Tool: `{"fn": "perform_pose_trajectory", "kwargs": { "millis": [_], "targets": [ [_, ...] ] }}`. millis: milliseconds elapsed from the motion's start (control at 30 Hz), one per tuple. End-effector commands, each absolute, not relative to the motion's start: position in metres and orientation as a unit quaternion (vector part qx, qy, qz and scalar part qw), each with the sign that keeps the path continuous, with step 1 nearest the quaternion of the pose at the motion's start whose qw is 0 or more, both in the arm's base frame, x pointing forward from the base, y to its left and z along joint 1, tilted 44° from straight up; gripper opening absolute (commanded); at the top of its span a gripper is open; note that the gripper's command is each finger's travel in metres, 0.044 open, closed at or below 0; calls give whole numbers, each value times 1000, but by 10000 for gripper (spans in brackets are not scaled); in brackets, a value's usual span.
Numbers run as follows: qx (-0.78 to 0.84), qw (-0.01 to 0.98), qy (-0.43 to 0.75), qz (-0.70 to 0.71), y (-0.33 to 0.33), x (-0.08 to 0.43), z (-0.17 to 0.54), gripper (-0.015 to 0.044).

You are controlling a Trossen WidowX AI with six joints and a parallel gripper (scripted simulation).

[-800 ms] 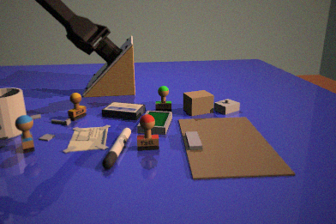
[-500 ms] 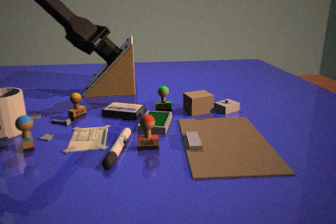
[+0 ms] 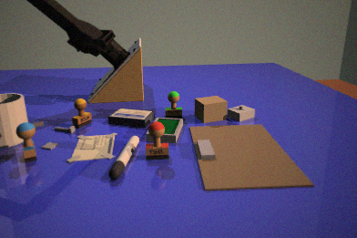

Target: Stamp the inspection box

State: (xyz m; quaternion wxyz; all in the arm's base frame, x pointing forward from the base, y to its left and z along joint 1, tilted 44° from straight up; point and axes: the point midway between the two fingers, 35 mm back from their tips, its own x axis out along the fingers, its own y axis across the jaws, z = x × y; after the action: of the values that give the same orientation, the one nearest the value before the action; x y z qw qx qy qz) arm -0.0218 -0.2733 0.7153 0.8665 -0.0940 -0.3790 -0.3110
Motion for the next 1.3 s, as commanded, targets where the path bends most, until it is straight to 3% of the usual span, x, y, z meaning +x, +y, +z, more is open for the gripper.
{"fn": "perform_pose_trajectory", "kwargs": {
  "millis": [0, 333, 700, 1267],
  "targets": [
    [-31, 864, -405, -298, -306, -10, 702, 217],
    [95, 853, -420, -295, -375, 40, 658, 217],
    [295, 836, -370, -278, -444, 153, 564, 217],
    [497, 802, -175, -281, -420, 349, 384, 217]
  ]
}}
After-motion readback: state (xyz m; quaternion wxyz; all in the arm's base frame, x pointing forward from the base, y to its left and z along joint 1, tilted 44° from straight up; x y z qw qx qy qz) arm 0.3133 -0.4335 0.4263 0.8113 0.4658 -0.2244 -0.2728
